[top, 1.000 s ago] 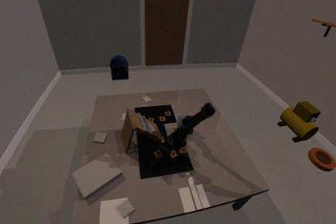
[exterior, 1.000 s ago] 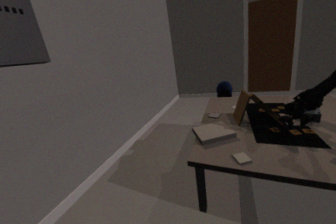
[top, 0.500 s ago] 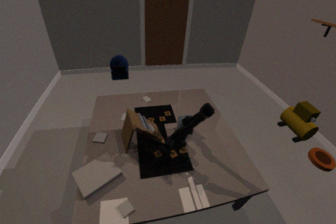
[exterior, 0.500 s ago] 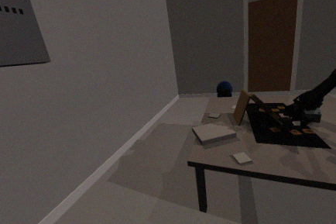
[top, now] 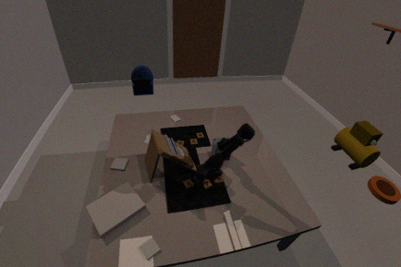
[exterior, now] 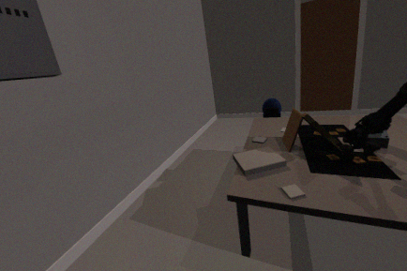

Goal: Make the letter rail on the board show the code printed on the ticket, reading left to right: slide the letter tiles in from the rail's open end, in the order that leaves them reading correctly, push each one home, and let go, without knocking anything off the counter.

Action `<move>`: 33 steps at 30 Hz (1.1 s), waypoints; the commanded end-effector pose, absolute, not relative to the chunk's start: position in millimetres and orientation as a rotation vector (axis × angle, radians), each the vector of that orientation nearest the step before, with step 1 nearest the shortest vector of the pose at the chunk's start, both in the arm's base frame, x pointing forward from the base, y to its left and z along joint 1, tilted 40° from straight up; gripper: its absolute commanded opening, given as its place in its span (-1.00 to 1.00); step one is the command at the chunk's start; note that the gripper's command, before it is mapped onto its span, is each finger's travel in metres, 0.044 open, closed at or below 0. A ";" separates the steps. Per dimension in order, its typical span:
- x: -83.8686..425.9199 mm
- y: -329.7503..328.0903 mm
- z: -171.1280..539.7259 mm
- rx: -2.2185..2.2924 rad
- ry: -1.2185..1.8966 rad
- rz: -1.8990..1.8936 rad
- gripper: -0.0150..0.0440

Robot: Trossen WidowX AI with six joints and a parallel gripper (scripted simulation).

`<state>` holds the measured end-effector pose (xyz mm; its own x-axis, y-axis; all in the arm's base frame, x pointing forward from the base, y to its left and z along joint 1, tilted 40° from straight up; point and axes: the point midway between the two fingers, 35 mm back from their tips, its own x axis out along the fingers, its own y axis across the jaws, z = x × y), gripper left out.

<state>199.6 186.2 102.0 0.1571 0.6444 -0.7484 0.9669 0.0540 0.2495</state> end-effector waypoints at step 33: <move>197.6 181.7 102.9 1.668 1.563 -0.542 -0.49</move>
